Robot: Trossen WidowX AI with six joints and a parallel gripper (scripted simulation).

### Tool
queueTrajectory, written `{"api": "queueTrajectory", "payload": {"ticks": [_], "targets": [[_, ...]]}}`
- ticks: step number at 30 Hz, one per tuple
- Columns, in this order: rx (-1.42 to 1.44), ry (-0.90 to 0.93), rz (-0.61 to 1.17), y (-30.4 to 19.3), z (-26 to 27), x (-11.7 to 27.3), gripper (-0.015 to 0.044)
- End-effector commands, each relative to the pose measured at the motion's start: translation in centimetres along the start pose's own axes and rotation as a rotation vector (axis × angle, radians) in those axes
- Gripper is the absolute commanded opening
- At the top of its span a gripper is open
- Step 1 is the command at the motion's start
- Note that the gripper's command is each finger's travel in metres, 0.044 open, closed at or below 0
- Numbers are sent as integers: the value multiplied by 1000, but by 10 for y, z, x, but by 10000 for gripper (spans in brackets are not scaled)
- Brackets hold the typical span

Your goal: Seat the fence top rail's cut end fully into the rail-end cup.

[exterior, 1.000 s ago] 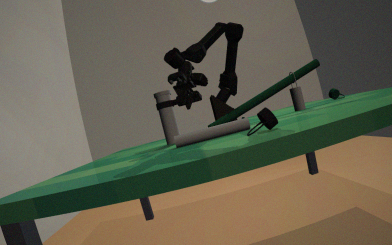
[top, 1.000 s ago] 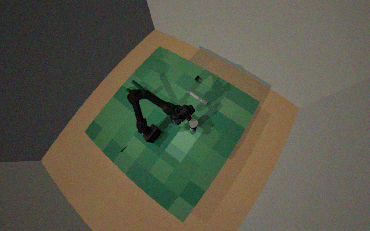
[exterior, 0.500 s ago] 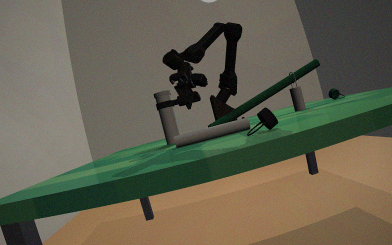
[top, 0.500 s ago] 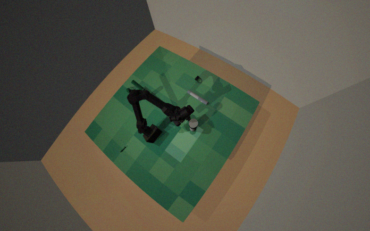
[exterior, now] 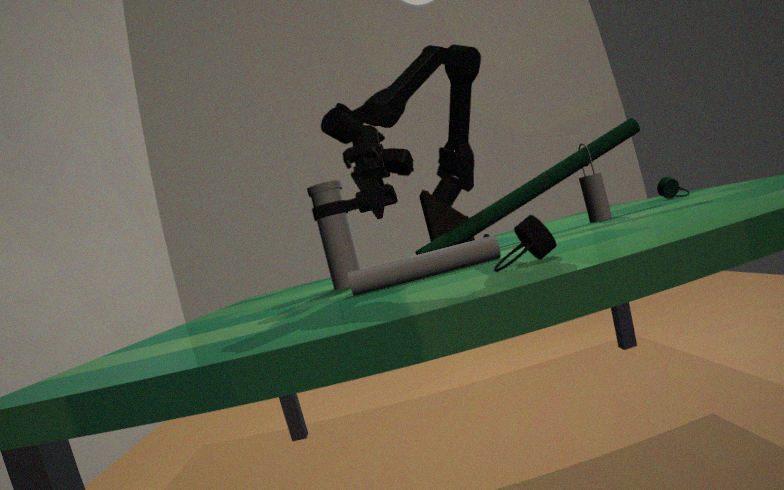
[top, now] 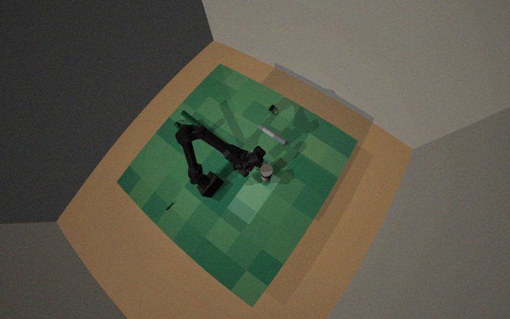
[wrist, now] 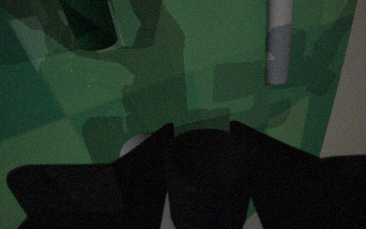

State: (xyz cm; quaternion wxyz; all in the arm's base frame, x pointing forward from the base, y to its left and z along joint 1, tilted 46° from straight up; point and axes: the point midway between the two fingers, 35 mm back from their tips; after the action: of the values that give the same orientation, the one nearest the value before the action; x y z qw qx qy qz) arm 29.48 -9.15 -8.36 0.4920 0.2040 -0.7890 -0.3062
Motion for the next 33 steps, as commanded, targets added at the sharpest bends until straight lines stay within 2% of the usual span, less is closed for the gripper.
{"api": "queueTrajectory", "payload": {"ticks": [1, 23, 33], "targets": [[22, -5, -15, -1, 2, 2, 0], [160, -10, -93, -2, 15, 9, 0], [132, -9, -77, -1, 12, 8, 0]]}}
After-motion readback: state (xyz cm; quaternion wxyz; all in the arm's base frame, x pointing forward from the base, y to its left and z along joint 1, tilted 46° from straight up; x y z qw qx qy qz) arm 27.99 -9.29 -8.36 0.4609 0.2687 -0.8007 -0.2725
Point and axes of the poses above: the point midway between the two fingers, 35 mm back from their tips, its own x axis back along the fingers, its own z axis across the jaws, y = z × x, and after that the axes turned 4 degrees about x, right-handed
